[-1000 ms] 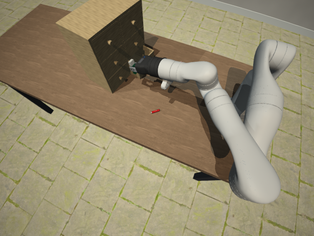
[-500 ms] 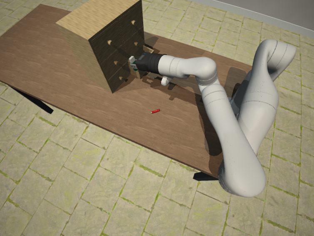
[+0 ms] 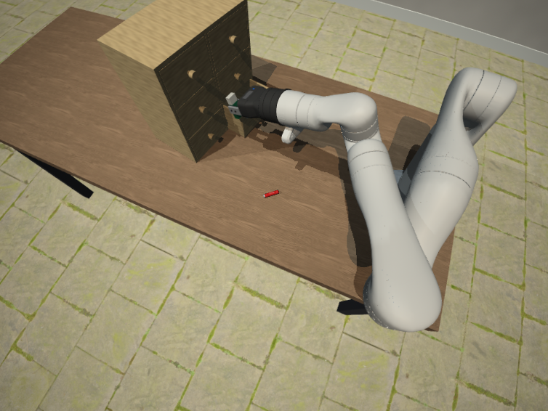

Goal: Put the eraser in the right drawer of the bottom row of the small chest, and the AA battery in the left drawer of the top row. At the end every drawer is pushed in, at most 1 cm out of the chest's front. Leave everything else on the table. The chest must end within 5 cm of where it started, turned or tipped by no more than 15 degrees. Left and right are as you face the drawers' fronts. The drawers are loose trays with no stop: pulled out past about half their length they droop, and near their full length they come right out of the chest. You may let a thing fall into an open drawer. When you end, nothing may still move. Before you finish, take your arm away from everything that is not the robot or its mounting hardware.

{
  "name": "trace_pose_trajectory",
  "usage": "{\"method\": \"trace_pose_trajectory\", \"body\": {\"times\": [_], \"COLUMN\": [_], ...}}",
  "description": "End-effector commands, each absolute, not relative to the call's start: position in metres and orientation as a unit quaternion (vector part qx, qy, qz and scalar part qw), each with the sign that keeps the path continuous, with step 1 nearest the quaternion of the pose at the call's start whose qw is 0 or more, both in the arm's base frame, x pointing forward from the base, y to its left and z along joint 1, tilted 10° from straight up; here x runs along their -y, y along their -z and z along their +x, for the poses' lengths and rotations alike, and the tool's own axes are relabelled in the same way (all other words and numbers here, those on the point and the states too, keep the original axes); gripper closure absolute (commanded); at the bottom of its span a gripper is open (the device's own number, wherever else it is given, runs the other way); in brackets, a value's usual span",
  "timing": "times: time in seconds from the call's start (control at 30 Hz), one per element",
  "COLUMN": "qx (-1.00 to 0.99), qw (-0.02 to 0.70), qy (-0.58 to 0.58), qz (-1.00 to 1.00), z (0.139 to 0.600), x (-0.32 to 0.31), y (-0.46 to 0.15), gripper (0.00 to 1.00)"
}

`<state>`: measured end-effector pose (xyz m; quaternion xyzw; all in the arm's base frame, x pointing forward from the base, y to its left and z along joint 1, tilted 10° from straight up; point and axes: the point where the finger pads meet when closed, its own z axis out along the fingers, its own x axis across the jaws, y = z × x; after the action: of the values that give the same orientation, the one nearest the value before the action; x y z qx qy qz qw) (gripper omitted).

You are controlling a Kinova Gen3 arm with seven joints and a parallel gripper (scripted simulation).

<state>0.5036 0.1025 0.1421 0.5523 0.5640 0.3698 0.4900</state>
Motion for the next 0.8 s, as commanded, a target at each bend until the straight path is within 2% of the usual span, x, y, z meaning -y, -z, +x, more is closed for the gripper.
{"method": "trace_pose_trajectory", "body": {"times": [0.0,0.77], "qx": [-0.561,-0.553], "qw": [0.492,0.501], "qy": [-0.368,-0.361], "qz": [0.555,0.559], "z": [0.506,0.520], "x": [-0.095,-0.065], "y": [-0.144,-0.149], "gripper": [0.55,0.55]}}
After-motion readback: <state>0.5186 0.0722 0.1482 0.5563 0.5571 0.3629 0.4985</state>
